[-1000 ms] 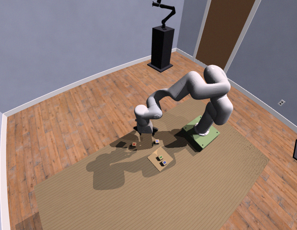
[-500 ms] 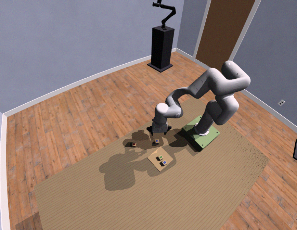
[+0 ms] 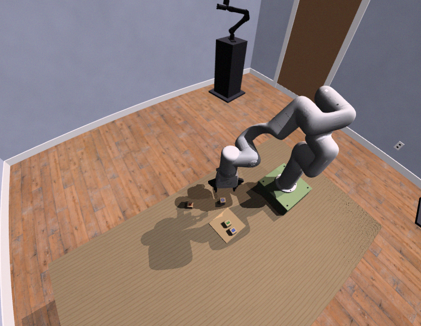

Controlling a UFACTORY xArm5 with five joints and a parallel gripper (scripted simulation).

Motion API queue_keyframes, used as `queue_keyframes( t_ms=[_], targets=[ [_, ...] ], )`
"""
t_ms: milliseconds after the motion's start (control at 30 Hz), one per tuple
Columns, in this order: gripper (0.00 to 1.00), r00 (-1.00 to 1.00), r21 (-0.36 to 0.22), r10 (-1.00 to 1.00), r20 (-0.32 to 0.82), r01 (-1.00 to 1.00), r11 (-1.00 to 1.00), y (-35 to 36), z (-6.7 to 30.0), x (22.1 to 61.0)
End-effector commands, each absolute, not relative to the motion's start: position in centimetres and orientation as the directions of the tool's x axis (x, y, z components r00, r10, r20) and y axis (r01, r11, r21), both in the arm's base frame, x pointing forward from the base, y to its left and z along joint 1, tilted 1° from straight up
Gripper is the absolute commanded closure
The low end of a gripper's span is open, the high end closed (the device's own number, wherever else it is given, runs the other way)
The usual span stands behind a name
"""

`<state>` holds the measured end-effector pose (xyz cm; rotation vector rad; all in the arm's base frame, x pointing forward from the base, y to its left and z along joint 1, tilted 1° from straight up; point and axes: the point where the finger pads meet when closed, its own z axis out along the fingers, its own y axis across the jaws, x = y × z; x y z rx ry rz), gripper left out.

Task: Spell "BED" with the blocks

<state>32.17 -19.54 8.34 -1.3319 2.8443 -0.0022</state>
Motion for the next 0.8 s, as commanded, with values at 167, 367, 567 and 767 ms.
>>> queue_keyframes(
  t_ms=[167, 367, 567, 767],
  targets=[
    [0.0, -0.763, -0.005, -0.646, -0.002, -0.646, 0.763, -19.6, 7.9, 32.3],
    [0.0, -0.858, -0.004, -0.514, -0.002, -0.514, 0.858, -19.6, 7.5, 32.3],
    [0.0, -0.937, -0.004, -0.349, -0.003, -0.349, 0.937, -19.7, 6.9, 32.3],
    [0.0, -0.985, -0.003, -0.17, -0.003, -0.17, 0.985, -19.7, 6.4, 32.3]
  ],
)
